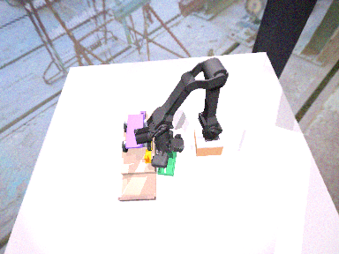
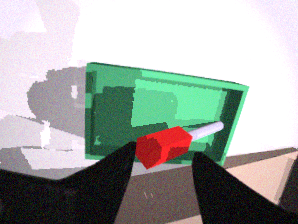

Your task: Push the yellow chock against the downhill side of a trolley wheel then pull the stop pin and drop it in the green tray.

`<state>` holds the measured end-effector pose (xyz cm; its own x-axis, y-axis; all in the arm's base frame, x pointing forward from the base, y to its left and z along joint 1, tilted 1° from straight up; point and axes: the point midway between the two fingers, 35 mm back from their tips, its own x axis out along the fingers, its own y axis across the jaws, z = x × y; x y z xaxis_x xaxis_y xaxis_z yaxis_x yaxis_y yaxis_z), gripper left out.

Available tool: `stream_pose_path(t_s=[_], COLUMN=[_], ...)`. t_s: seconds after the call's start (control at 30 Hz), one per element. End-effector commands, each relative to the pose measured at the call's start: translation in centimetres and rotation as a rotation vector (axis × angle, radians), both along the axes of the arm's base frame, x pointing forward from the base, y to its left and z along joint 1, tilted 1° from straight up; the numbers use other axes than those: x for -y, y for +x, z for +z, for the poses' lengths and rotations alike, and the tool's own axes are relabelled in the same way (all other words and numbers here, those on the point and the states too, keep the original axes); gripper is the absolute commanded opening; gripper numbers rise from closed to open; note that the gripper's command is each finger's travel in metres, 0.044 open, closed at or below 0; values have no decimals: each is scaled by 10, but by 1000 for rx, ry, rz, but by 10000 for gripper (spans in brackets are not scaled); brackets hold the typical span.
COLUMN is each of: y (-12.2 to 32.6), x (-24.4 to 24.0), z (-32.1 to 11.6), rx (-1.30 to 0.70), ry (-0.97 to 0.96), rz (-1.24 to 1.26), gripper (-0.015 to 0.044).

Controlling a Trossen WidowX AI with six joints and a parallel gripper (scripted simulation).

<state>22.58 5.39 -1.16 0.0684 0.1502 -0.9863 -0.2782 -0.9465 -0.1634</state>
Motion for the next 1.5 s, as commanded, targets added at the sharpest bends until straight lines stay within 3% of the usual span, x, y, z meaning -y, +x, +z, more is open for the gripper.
stream_pose_path(t_s=[0.0, 0.77, 0.97, 1.4, 1.47], y=[-2, -4, -2, -7, -8], x=[1, 4, 4, 4, 4], z=[-3, -7, -4, 15, 17], rx=[-6, -6, 1, -6, -6], ry=[3, 2, 0, 2, 2], rz=[5, 5, 0, 5, 5], gripper=[190, 190, 340, 340, 393])
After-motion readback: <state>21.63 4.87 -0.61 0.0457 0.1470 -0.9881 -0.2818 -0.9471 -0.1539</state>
